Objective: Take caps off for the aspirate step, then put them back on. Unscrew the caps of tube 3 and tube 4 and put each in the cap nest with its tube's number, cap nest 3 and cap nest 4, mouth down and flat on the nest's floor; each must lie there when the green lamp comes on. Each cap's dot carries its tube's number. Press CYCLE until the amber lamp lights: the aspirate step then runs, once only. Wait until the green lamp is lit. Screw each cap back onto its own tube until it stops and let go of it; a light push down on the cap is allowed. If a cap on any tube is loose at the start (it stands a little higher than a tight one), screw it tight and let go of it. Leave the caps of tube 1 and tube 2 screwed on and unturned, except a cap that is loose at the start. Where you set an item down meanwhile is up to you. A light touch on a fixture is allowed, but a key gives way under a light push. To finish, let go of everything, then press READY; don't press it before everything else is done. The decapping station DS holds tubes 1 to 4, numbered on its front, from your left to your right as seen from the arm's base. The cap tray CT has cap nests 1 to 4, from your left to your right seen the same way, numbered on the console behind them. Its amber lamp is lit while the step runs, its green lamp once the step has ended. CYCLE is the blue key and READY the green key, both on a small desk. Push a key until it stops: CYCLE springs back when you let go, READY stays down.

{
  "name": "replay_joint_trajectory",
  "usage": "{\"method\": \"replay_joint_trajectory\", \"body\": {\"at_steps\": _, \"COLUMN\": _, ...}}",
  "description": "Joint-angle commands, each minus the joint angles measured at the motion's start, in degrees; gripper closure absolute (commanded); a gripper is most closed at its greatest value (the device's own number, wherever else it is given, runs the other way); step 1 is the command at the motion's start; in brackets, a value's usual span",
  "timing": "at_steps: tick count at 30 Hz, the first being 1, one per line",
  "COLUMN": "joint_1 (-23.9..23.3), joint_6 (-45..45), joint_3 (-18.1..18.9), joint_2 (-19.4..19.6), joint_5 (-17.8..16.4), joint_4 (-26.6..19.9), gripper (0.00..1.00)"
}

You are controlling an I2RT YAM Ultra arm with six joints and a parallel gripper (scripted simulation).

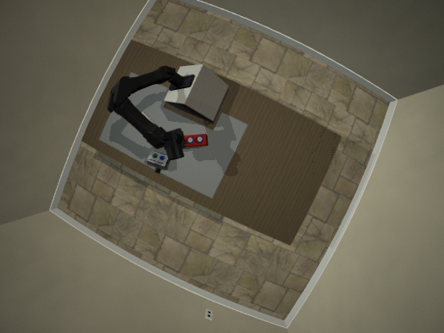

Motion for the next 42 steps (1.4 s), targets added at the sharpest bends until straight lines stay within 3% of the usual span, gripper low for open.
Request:
{"method": "replay_joint_trajectory", "body": {"at_steps": 1, "joint_1": 0.4, "joint_6": 0.3, "joint_3": 0.3, "joint_2": -0.3, "joint_5": 0.0, "joint_4": 0.0, "gripper": 1.00}}
{"method": "replay_joint_trajectory", "body": {"at_steps": 7, "joint_1": 0.4, "joint_6": 0.3, "joint_3": 0.3, "joint_2": -0.3, "joint_5": 0.0, "joint_4": 0.0, "gripper": 1.00}}
{"method": "replay_joint_trajectory", "body": {"at_steps": 22, "joint_1": 0.4, "joint_6": -42.6, "joint_3": 0.3, "joint_2": -0.3, "joint_5": 0.0, "joint_4": -0.1, "gripper": 1.00}}
{"method": "replay_joint_trajectory", "body": {"at_steps": 24, "joint_1": 0.4, "joint_6": -42.6, "joint_3": 0.3, "joint_2": -0.3, "joint_5": 0.0, "joint_4": -0.1, "gripper": 1.00}}
{"method": "replay_joint_trajectory", "body": {"at_steps": 39, "joint_1": 0.5, "joint_6": -85.5, "joint_3": 0.3, "joint_2": -0.3, "joint_5": 0.0, "joint_4": -0.1, "gripper": 1.00}}
{"method": "replay_joint_trajectory", "body": {"at_steps": 42, "joint_1": 0.5, "joint_6": -88.4, "joint_3": 0.4, "joint_2": -0.3, "joint_5": 0.0, "joint_4": -0.1, "gripper": 1.00}}
